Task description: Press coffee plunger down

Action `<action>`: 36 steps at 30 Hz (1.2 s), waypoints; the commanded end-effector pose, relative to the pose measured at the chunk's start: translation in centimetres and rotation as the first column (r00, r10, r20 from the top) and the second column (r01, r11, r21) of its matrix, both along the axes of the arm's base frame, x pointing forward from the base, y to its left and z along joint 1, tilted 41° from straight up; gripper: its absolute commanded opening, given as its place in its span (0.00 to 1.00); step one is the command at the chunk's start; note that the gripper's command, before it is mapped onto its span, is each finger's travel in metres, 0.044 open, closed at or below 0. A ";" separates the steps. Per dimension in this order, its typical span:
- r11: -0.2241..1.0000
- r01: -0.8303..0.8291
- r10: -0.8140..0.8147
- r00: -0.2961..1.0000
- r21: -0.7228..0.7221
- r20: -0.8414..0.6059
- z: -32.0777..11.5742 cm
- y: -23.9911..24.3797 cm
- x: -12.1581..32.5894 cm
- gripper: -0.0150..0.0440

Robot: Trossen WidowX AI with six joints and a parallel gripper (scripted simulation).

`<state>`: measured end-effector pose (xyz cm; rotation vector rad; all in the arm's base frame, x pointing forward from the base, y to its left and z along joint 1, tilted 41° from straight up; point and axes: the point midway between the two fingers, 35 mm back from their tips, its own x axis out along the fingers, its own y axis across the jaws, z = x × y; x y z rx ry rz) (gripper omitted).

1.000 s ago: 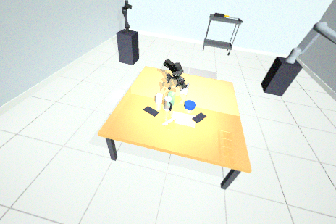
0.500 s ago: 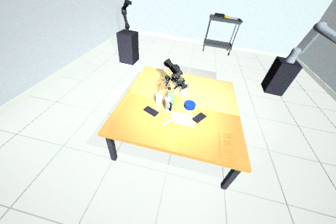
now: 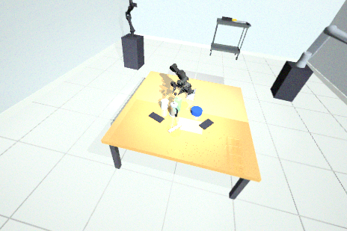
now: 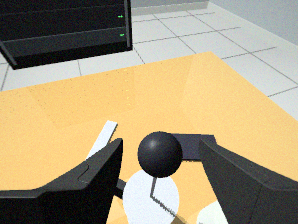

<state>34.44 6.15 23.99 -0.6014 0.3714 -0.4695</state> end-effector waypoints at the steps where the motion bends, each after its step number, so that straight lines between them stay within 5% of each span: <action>1: 1.000 -0.007 0.007 1.000 -0.002 -0.003 -0.1 0.1 0.1 0.56; 7: 1.000 -0.007 0.007 1.000 -0.002 -0.003 -0.1 0.1 0.1 0.46; 36: 1.000 -0.005 0.006 1.000 0.003 -0.006 -2.8 -2.0 0.7 0.46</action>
